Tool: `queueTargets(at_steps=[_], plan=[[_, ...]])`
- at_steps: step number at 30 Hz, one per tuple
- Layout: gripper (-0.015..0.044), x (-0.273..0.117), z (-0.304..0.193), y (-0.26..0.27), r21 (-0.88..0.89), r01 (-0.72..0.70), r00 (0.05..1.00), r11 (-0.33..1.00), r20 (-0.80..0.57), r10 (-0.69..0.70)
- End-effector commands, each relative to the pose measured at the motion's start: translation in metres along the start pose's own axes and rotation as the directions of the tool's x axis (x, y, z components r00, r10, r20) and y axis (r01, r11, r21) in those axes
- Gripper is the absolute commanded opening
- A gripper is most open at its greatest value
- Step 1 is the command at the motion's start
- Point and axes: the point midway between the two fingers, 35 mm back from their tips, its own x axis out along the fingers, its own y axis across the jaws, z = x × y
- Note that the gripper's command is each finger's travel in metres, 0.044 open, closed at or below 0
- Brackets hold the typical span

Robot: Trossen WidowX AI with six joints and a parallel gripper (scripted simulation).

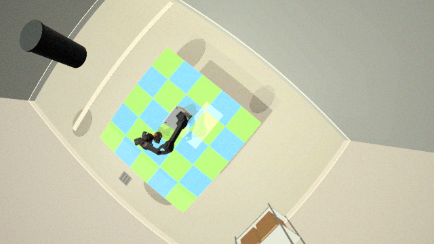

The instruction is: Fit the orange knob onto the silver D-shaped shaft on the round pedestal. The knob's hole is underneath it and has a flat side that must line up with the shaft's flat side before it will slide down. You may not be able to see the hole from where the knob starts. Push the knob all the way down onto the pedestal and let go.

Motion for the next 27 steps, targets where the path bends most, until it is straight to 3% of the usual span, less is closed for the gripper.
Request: queueTargets(at_steps=[1,27], plan=[[0.0,0.0004,0.0007,0.0013,-0.012,-0.002,1.0,1.0,0.003,0.002],[0.0,-0.0012,0.0007,0.0005,-0.012,-0.002,1.0,1.0,0.003,0.002]])
